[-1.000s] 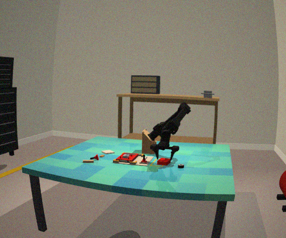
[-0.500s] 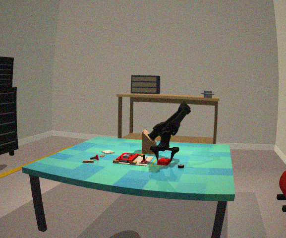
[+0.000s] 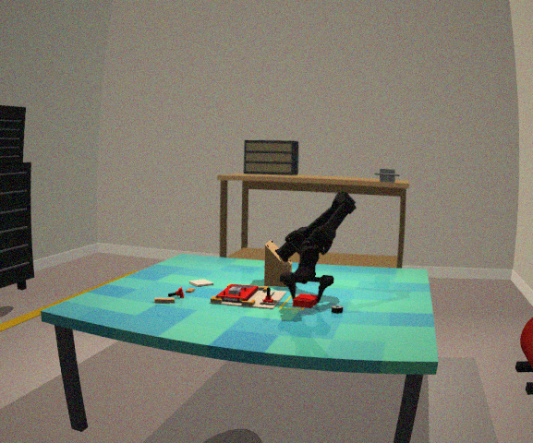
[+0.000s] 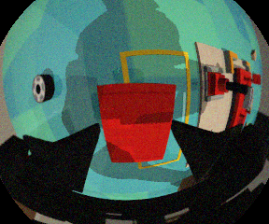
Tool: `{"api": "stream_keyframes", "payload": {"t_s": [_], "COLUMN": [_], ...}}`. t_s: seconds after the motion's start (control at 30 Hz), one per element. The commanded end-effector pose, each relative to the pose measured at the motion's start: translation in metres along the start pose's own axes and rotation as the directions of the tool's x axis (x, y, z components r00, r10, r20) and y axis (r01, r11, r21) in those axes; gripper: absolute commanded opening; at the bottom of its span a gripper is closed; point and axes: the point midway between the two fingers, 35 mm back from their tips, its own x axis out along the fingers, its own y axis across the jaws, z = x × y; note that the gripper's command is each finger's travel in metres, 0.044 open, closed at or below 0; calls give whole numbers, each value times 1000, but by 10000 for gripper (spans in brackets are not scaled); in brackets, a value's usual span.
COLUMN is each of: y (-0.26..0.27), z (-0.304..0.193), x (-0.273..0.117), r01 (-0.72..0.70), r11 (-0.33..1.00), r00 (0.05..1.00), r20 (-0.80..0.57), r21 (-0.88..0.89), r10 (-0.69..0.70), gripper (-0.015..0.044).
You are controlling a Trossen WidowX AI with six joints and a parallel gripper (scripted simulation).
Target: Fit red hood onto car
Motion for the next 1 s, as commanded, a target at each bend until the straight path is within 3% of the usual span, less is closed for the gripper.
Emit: {"api": "stream_keyframes", "payload": {"t_s": [0.0, 0.03, 0.37, 0.73, 0.97], "y": [0, 0, 0, 0, 0], "z": [0, 0, 0, 0, 0], "x": [0, 0, 0, -16, -40], "r01": [0, 0, 0, 2, 3], "r11": [1000, 1000, 1000, 1000, 1000], "r00": [1000, 1000, 1000, 1000, 1000], "r20": [0, 0, 0, 1, 1], "r21": [0, 0, 0, 1, 1], "r10": [0, 0, 0, -2, -3], "gripper": [387, 361, 295, 6, 0]}}
